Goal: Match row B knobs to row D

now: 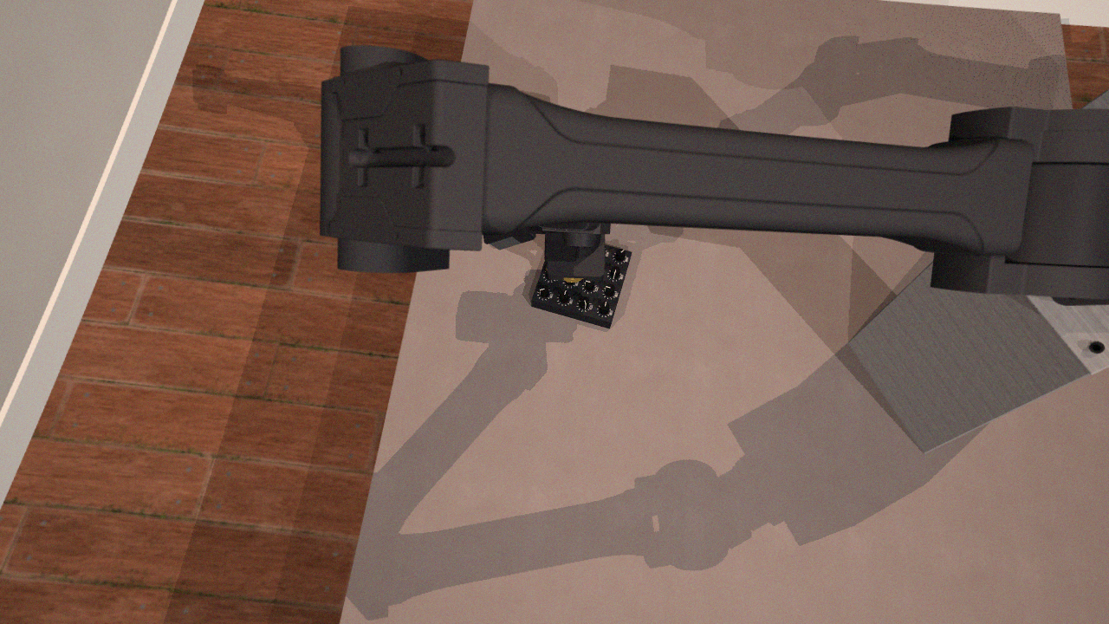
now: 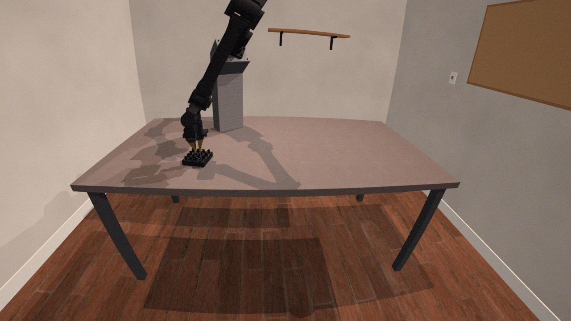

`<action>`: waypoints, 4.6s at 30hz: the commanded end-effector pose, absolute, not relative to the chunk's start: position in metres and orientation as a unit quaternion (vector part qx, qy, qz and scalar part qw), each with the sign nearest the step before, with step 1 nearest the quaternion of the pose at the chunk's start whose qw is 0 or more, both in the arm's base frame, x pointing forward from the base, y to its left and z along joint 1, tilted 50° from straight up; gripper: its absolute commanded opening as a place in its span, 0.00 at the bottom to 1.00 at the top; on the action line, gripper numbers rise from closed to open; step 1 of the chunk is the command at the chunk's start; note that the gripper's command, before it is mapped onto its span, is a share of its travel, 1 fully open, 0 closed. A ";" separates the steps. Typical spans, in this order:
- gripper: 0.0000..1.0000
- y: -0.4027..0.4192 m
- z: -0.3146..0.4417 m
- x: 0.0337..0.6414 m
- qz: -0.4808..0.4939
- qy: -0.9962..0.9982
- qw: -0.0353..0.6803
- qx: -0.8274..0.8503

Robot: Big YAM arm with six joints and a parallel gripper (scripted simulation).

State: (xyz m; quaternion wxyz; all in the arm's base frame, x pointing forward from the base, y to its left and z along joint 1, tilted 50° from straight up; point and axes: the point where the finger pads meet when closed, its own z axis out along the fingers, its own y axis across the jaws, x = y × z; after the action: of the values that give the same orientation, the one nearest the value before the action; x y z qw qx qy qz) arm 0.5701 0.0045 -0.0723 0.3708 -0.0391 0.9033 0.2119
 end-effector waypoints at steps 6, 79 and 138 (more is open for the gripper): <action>0.18 0.011 -0.084 0.558 0.216 0.907 0.360 -0.035; 0.18 0.010 -0.083 0.561 0.215 0.906 0.361 -0.036; 0.18 0.013 -0.087 0.578 0.213 0.904 0.369 -0.036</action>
State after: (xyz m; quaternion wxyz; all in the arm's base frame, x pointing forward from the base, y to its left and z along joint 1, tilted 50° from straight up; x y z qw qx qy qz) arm 0.5755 0.0113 -0.0839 0.3681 -0.0386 0.9044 0.2125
